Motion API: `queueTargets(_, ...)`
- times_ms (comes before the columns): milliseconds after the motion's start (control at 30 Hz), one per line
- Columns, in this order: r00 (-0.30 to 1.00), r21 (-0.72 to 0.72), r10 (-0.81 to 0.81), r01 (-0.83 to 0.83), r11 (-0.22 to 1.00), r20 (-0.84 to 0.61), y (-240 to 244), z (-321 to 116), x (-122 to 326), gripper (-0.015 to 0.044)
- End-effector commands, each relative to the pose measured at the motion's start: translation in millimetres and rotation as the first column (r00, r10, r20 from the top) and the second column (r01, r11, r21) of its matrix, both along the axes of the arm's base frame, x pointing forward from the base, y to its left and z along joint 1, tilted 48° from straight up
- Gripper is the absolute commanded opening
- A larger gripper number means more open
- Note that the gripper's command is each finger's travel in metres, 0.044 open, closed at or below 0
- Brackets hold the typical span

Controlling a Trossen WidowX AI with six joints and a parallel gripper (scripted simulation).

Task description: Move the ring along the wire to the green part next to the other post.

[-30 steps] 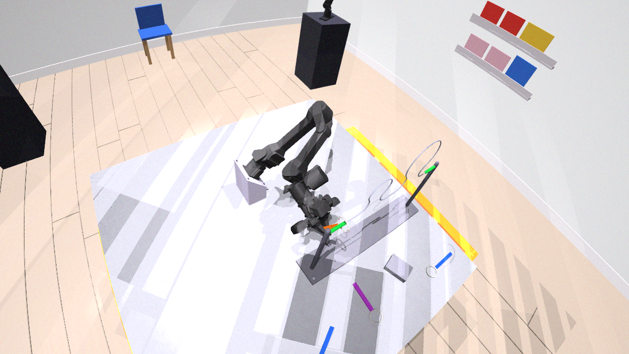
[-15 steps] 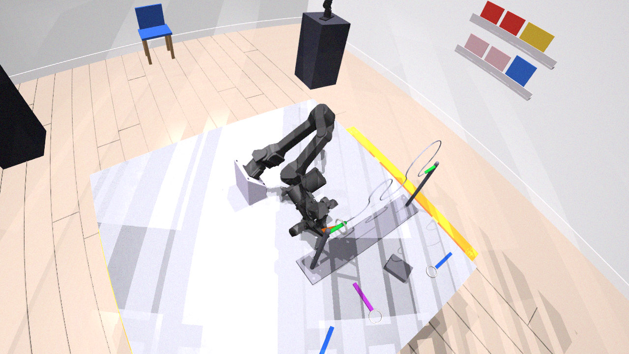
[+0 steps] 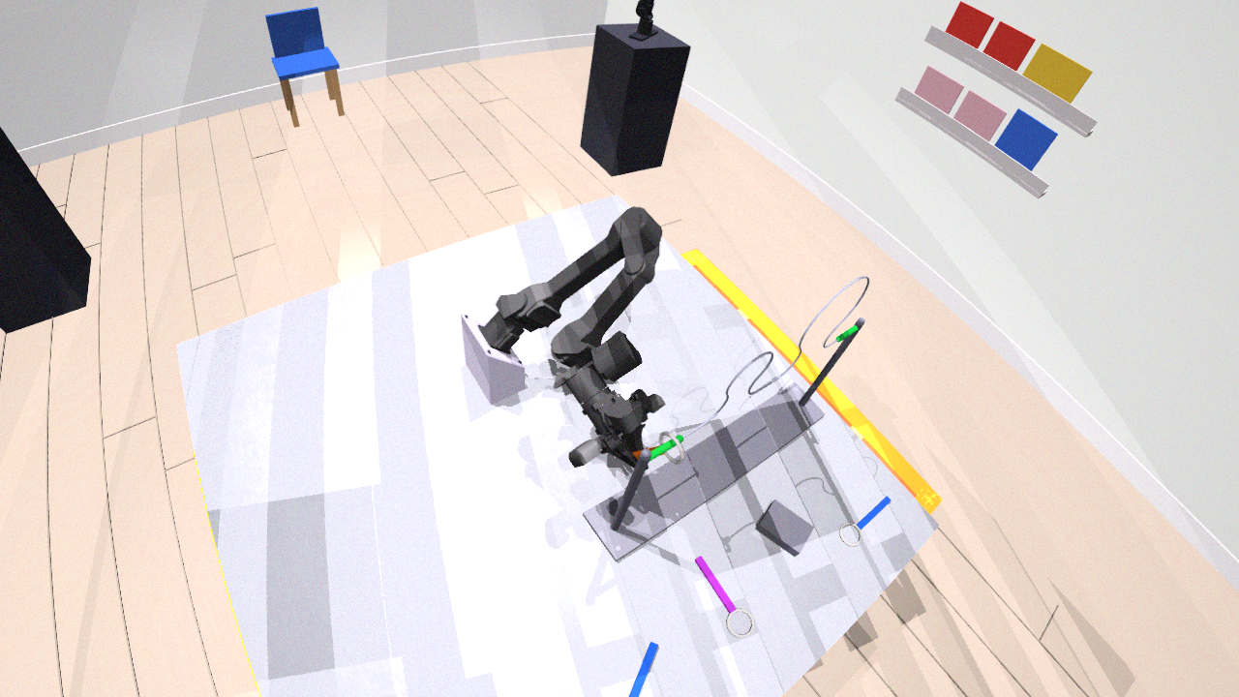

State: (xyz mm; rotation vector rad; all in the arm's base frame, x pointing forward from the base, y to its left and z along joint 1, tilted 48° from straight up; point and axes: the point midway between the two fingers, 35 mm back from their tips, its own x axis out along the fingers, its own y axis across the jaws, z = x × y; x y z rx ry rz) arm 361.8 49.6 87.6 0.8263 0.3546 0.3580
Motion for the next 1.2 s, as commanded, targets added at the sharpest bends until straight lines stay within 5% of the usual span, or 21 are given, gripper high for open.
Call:
queueTargets(0,1.0,0.004,-0.003,0.003,1.0,-0.003,-0.1,-0.3,-0.1,-0.015)
queueTargets(167,1.0,0.004,-0.003,0.003,1.0,-0.003,-0.1,-0.3,-0.1,-0.015)
queueTargets(567,1.0,0.0,0.0,0.0,1.0,0.0,-1.0,0.4,-1.6,0.016)
queueTargets(1167,1.0,0.002,-0.003,0.003,1.0,-0.006,-22.3,7.3,-44.0,0.016)
